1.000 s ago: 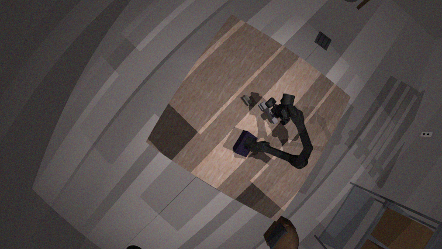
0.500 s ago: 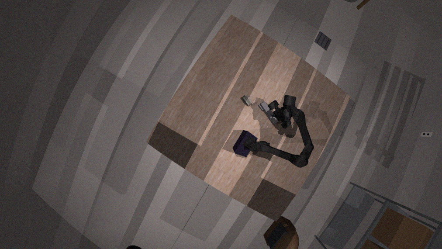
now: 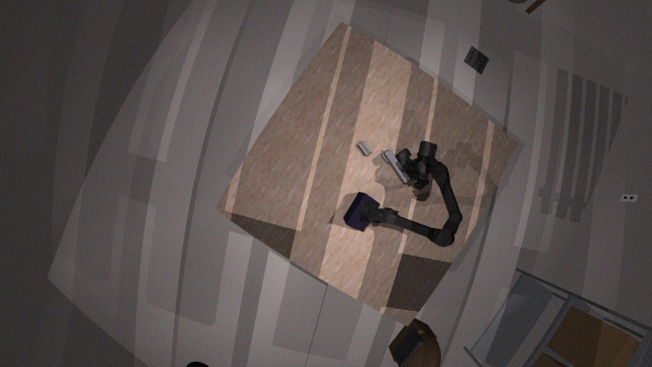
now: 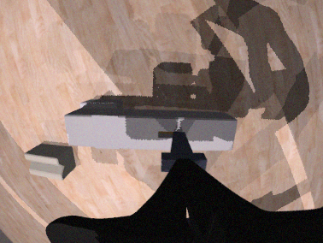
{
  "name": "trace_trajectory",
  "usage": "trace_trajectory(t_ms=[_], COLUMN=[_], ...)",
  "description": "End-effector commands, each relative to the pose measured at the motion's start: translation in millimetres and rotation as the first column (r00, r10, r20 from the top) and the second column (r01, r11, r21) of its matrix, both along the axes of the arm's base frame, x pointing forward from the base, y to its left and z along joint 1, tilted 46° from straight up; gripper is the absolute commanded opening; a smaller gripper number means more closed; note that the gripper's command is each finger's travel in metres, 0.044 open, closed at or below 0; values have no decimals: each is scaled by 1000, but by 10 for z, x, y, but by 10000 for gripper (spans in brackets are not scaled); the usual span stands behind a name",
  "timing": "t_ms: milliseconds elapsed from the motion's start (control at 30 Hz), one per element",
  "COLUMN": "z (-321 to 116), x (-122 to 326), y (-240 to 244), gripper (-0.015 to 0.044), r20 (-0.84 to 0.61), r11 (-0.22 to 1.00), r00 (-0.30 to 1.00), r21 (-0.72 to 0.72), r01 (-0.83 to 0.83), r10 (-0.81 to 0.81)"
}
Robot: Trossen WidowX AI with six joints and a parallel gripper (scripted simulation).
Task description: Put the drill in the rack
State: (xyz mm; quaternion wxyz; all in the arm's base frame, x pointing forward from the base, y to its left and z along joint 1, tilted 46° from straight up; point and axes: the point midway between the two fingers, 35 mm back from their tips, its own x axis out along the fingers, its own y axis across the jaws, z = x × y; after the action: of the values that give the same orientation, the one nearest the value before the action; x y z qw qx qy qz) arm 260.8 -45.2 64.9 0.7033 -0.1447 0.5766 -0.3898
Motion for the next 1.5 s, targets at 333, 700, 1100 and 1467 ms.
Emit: trace_trajectory(t_ms=[333, 700, 1100, 1467], z=[-48, -75, -119, -167], x=[11, 1, -33, -44], y=[-52, -73, -104, -151], gripper=[0, 0, 0, 0], r20=[-8, -8, -8, -8], r11=[1000, 1000, 1000, 1000], r00=[1000, 1000, 1000, 1000], r21=[-8, -8, -8, -8], r01=[4, 4, 4, 4], r10=[-4, -4, -4, -4])
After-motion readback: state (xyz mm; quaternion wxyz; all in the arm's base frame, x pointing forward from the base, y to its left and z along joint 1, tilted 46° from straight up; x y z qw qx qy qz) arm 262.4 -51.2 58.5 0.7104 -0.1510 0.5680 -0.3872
